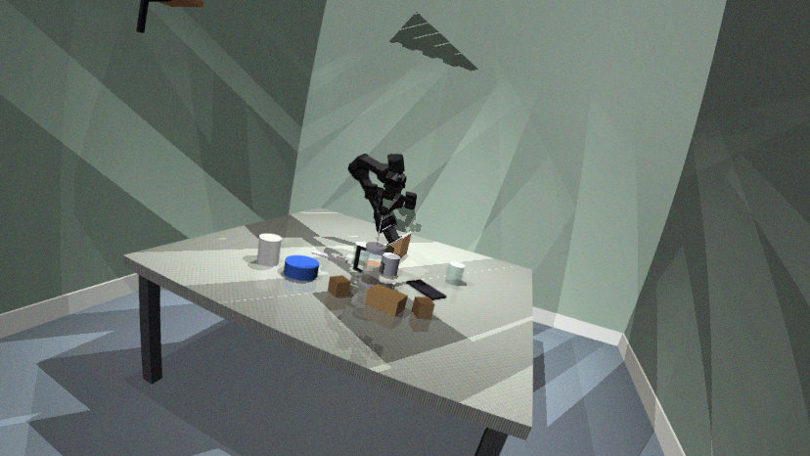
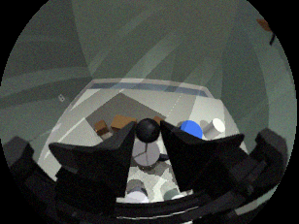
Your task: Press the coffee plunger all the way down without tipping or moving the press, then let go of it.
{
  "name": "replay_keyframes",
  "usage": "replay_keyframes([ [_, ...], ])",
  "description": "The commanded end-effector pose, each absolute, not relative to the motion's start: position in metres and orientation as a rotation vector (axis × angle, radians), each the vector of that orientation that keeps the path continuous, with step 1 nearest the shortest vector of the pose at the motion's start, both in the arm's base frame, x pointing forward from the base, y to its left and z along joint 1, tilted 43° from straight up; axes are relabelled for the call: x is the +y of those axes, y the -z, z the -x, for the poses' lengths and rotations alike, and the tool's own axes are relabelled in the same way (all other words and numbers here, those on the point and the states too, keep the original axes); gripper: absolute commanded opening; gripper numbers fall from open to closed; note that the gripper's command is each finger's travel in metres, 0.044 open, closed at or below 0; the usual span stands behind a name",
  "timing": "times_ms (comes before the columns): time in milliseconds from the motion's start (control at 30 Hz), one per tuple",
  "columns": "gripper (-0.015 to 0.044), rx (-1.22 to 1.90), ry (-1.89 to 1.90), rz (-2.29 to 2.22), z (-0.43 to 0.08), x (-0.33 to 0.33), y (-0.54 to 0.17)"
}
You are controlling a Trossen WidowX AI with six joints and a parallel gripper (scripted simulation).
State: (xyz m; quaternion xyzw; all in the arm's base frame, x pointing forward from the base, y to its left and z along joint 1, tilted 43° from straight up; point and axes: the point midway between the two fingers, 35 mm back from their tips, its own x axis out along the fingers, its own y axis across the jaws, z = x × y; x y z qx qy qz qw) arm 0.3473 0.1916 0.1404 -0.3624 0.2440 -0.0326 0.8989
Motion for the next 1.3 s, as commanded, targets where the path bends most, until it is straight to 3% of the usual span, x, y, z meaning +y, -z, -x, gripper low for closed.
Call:
replay_keyframes([
  [0,0.0126,0.521,0.07,0.76,-0.348,0.183,-0.129],
  [1267,0.0126,0.522,0.069,0.76,-0.357,0.143,-0.082],
])
